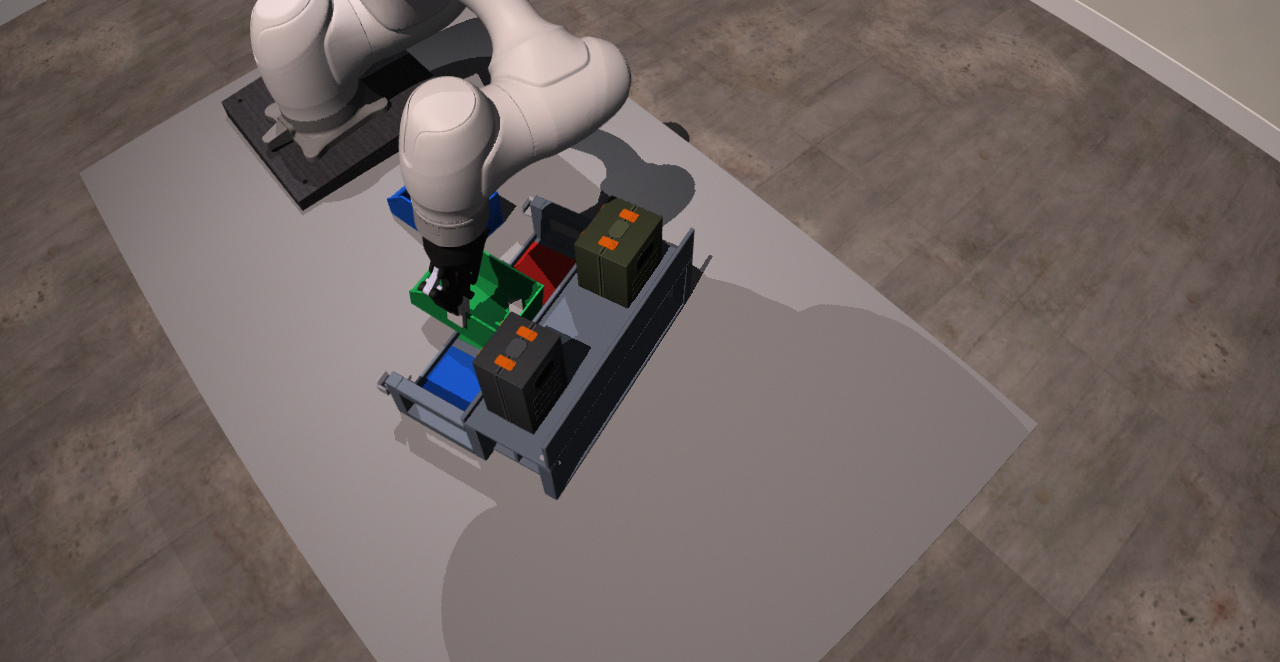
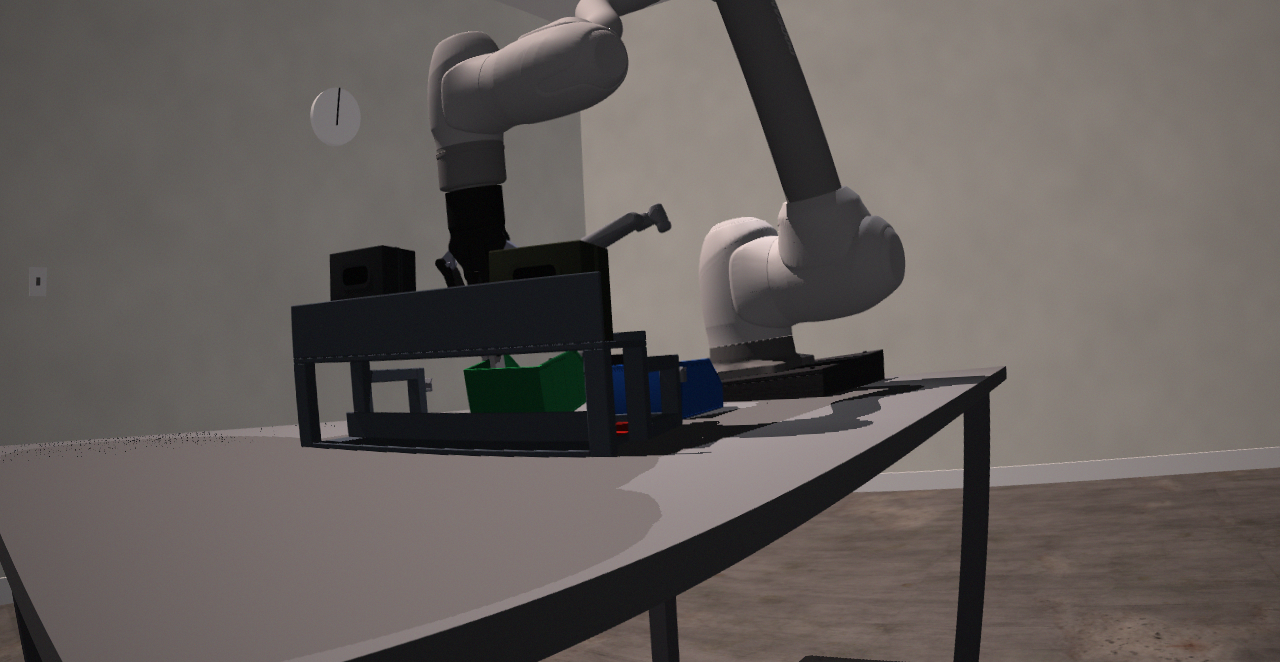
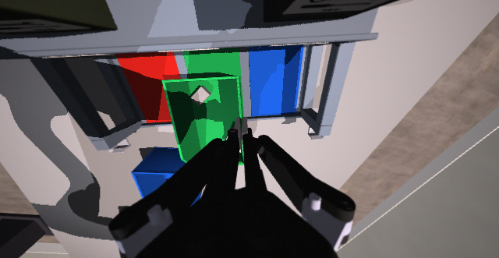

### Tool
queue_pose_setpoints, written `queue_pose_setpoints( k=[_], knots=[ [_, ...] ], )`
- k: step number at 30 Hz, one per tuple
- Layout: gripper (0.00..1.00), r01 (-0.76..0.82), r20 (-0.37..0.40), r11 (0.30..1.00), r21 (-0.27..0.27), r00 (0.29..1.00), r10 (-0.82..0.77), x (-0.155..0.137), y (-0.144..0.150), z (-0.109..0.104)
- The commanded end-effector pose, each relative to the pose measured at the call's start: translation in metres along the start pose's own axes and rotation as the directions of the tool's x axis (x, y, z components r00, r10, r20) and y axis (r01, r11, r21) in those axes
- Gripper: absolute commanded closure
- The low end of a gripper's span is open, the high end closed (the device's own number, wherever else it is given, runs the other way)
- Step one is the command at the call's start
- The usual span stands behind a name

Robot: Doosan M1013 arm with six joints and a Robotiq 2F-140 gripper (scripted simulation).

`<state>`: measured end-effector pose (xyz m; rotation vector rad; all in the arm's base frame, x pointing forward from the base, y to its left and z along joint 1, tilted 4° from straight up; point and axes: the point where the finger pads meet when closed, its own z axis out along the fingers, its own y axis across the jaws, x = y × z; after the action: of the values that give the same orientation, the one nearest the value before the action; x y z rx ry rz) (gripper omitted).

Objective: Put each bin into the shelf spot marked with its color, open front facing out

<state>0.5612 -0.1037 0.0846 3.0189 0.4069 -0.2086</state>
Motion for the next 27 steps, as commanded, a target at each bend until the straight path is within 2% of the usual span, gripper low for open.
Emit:
queue_pose_setpoints(
  k=[1,27],
  knots=[
    [0.9,0.0,-0.003,1.0,0.0,1.0,0.0,0.0012,0.0,-0.0001],
    [0.9,0.0,-0.018,1.0,0.0,1.0,0.0,0.0074,0.0,-0.0002]
  ],
)
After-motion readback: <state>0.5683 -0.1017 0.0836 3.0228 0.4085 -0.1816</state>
